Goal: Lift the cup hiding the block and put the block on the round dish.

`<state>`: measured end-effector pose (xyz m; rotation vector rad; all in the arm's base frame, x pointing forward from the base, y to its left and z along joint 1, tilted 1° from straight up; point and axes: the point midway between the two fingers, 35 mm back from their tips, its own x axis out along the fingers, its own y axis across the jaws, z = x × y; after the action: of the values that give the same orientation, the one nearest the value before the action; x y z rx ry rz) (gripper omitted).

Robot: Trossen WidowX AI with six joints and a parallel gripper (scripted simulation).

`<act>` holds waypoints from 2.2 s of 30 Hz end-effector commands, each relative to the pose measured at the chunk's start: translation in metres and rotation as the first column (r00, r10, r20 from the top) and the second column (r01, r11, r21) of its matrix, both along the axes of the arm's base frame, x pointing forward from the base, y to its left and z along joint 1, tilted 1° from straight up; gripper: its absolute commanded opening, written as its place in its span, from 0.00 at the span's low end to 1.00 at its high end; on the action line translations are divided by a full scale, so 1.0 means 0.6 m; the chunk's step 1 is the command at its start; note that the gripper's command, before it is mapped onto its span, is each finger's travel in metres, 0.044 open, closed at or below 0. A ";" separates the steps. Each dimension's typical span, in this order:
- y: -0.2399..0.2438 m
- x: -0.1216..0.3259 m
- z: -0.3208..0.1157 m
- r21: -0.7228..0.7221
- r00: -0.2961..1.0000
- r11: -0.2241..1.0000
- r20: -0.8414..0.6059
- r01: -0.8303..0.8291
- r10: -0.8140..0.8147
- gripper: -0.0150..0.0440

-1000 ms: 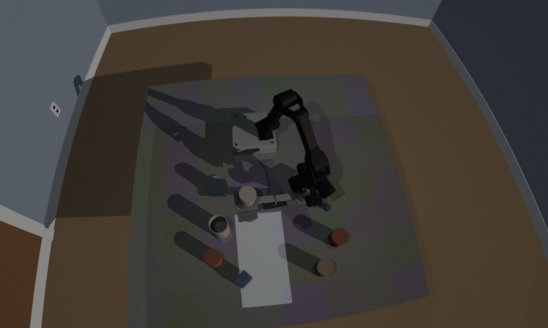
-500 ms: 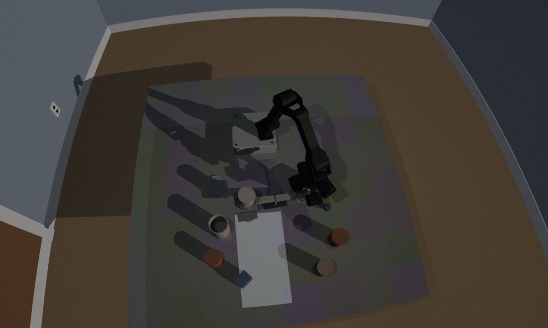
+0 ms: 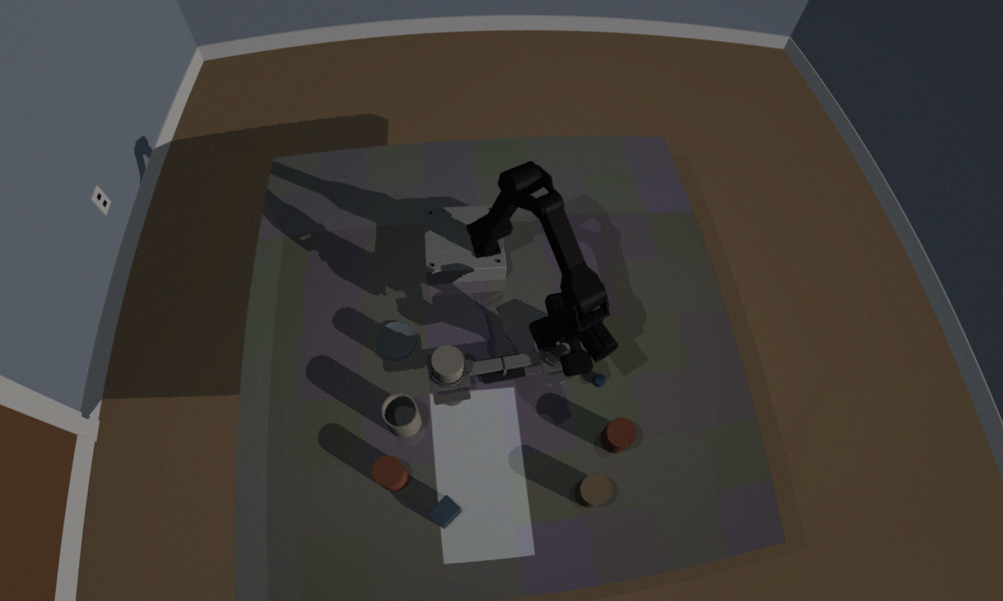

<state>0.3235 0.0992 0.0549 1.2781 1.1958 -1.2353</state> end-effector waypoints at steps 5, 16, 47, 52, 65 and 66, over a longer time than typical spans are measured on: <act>0.002 0.007 0.022 0.004 1.000 1.000 0.015 0.000 0.000 0.25; 0.001 0.008 0.045 0.004 1.000 1.000 0.015 0.000 0.000 0.25; -0.001 0.005 0.112 0.004 1.000 1.000 0.015 0.000 0.000 0.25; -0.002 0.004 0.122 0.004 1.000 1.000 0.015 0.000 0.000 0.25; -0.004 -0.001 0.150 0.004 1.000 1.000 0.015 0.000 0.000 0.25; -0.004 -0.001 0.152 0.004 1.000 1.000 0.015 0.000 0.000 0.25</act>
<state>0.3217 0.0961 0.1389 1.2796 1.1899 -1.2360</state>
